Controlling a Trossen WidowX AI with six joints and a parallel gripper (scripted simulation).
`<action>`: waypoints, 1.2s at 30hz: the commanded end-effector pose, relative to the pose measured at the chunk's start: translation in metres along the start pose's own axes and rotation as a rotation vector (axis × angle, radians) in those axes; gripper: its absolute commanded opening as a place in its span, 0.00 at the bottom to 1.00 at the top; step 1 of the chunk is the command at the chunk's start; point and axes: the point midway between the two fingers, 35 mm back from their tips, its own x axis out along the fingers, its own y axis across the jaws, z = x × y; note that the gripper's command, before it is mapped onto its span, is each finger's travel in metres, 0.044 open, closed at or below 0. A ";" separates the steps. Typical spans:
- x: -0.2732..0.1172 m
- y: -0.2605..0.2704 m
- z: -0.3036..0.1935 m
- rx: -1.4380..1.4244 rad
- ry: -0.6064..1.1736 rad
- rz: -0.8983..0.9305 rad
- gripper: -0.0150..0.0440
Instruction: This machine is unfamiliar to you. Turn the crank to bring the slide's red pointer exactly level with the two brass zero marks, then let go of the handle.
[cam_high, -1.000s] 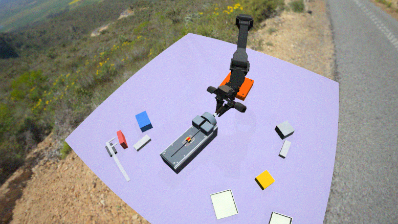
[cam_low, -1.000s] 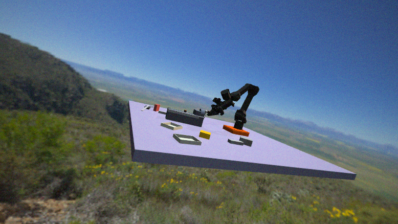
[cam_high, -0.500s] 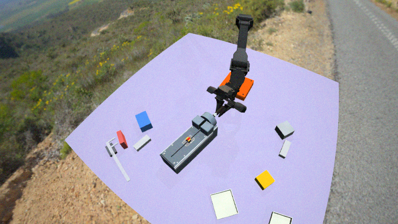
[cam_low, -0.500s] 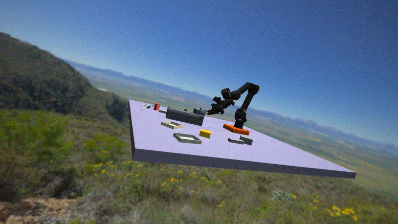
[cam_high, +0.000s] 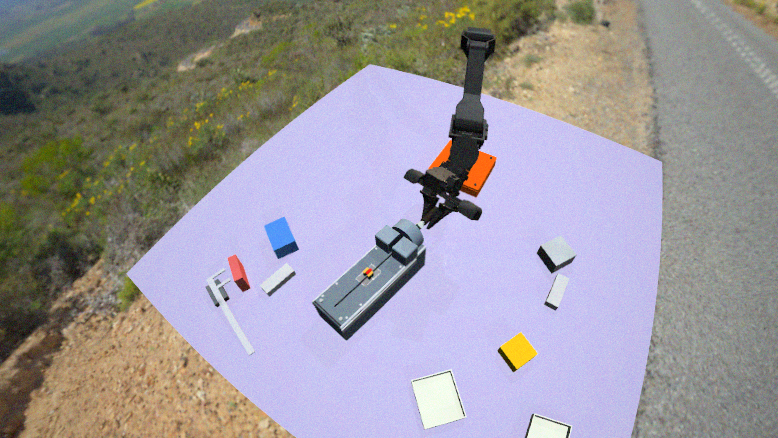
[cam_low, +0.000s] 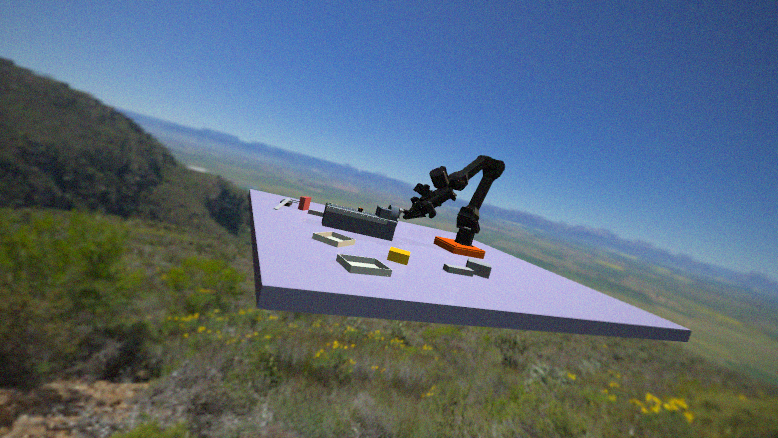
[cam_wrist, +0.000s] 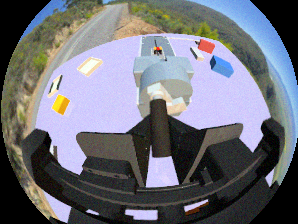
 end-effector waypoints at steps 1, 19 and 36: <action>0.001 0.001 0.000 0.003 0.001 0.007 0.25; 0.000 0.000 0.000 0.000 0.000 0.001 0.25; 0.000 0.000 0.000 0.000 0.000 0.001 0.92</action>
